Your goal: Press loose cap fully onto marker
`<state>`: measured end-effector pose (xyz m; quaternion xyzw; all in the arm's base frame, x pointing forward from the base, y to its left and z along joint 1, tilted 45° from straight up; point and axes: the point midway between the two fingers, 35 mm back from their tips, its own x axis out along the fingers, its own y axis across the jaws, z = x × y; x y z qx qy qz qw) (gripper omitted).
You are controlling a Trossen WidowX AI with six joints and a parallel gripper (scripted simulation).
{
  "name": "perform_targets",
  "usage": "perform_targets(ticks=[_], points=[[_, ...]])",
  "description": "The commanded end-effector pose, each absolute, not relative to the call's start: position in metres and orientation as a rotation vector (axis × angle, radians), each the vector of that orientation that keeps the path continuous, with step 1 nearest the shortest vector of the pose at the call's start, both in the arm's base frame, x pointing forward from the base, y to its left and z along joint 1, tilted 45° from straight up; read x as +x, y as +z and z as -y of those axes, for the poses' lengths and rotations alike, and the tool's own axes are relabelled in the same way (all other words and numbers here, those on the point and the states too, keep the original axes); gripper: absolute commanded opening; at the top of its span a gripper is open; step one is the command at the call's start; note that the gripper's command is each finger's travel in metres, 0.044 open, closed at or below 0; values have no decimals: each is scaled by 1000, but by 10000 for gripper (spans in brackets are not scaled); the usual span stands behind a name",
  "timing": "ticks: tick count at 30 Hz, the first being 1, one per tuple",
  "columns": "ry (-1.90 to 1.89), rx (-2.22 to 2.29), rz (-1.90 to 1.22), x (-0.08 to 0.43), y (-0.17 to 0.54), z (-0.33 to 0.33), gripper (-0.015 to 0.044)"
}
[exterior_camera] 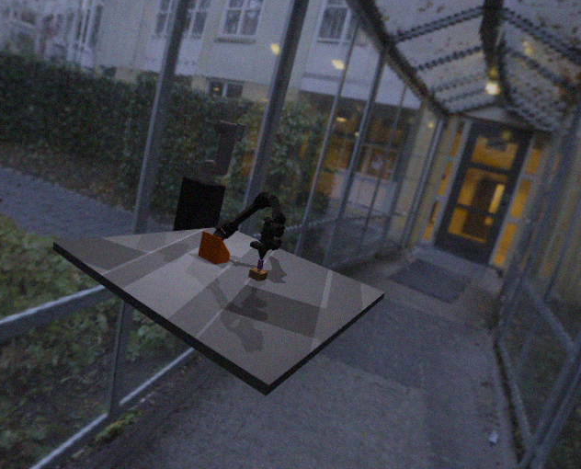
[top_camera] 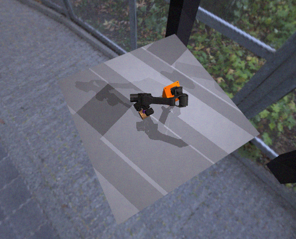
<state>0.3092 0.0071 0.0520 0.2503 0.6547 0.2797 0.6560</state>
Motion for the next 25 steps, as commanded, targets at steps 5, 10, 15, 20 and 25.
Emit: perform_targets(ticks=[5,10,15,20,25], points=[[628,557,-1477,313,107,49,0],[629,558,-1477,312,113,54,26],[629,558,-1477,312,113,54,157],[629,558,-1477,312,113,54,289],[629,558,-1477,312,113,54,420]])
